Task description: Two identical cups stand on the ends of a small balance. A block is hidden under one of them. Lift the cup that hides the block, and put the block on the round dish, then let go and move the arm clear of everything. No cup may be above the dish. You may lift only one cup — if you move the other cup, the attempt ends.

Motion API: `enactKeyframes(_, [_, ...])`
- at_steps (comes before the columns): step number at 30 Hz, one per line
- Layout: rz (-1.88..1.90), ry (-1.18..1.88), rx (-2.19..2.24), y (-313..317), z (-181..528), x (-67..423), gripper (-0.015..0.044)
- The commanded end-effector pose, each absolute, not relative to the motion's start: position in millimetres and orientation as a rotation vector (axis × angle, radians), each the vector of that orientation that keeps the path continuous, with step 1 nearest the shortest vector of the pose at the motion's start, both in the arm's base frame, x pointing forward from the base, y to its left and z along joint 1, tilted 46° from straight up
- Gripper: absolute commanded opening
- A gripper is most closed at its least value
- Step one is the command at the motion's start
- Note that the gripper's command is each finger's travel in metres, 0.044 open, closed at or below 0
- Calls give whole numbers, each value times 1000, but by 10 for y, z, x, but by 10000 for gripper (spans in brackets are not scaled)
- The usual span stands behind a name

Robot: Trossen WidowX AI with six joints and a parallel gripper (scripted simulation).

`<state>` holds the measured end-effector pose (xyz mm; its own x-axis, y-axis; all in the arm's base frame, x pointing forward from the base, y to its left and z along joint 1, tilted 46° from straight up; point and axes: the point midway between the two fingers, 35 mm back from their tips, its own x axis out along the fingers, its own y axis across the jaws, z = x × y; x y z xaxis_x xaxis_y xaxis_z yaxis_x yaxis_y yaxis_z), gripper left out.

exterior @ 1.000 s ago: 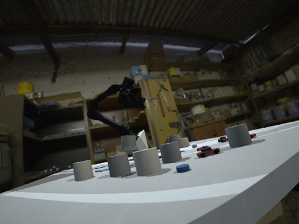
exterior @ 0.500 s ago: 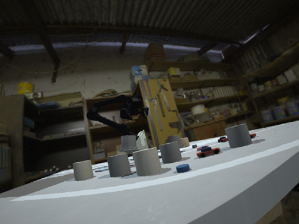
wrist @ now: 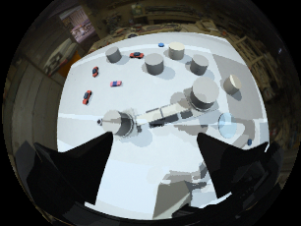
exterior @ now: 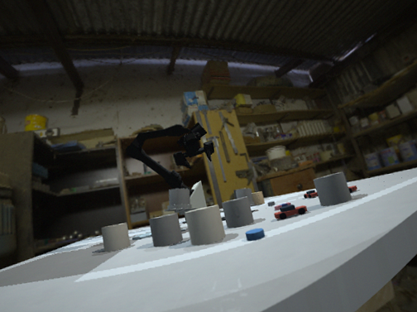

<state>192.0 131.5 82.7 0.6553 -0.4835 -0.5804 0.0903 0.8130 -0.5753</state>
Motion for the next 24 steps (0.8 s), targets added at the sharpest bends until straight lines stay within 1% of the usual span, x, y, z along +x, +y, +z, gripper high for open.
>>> enactKeyframes(1, [-409, 814, -449, 1378, 761, 1987, 440])
enactKeyframes(14, [-701, 846, -94, 1529, 367, 2305, 440])
enactKeyframes(24, [-940, 813, 157, 1579, -12, 2528, 440])
